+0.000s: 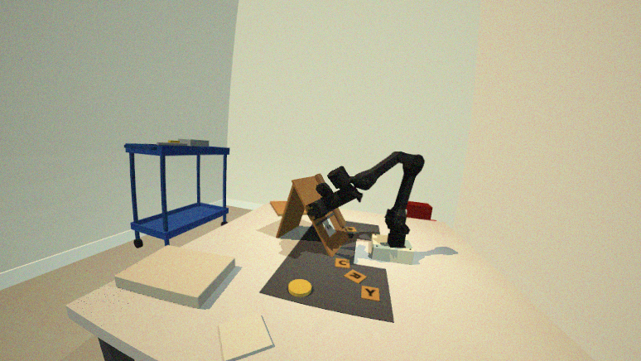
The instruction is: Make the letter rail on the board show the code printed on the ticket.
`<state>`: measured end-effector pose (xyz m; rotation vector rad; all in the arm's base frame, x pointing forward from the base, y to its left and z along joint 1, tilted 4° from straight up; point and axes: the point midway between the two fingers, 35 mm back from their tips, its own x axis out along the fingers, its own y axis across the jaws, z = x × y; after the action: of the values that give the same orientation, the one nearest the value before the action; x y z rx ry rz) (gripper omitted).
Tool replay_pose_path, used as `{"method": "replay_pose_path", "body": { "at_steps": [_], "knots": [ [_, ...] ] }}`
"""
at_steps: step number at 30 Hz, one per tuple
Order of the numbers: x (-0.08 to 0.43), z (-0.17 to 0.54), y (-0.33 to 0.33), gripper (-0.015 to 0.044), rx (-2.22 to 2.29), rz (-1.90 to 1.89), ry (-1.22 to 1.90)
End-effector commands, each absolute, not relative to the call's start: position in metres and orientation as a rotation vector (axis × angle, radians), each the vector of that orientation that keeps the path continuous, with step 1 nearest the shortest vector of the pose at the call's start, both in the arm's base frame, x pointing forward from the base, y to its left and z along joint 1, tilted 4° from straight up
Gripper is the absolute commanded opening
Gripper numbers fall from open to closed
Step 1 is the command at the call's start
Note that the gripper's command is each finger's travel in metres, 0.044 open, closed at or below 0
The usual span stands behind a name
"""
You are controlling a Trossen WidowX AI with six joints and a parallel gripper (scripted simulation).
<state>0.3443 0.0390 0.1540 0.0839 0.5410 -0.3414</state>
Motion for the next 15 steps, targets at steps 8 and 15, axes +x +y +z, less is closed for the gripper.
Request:
{"method": "replay_pose_path", "body": {
  "at_steps": [8,15],
  "knots": [
    [0.3414,0.1539,0.0333,0.0000,0.082,-0.339,0.540],
    [0.3402,0.1540,0.0300,0.0000,0.082,-0.339,0.540]
  ]
}}
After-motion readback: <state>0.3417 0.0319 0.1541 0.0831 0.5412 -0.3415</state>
